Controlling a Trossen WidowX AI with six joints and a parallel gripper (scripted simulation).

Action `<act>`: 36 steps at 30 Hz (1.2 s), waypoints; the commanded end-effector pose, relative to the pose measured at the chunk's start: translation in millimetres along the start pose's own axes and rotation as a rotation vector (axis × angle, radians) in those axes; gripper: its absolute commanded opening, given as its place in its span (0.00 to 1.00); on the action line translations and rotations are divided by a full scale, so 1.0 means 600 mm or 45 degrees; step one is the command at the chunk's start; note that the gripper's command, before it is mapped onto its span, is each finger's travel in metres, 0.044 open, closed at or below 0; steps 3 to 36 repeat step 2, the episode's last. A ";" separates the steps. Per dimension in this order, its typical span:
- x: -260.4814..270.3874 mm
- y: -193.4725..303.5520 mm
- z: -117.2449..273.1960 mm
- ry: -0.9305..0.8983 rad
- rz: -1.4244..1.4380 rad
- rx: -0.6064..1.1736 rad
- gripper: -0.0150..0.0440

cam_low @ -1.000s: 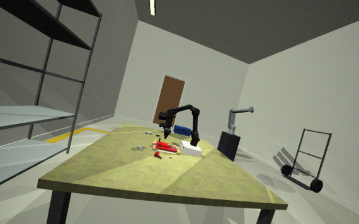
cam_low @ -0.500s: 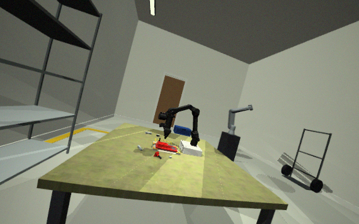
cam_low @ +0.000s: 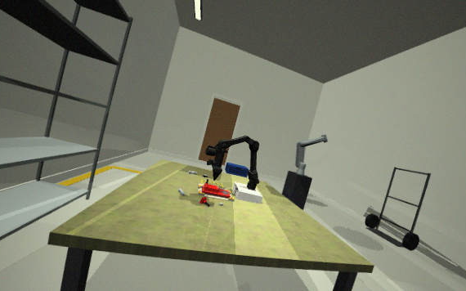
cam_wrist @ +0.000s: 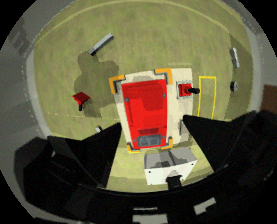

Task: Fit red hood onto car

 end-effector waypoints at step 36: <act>0.001 0.000 0.002 -0.006 0.005 -0.001 1.00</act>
Point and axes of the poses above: the point midway between the two fingers, 35 mm back from their tips, its own z axis back along the fingers, its own x axis across the jaws, y = z × x, the point moved 8 cm from there along z, back along the fingers, and after that the axes turned 5 degrees about -z, right-handed, at the moved point
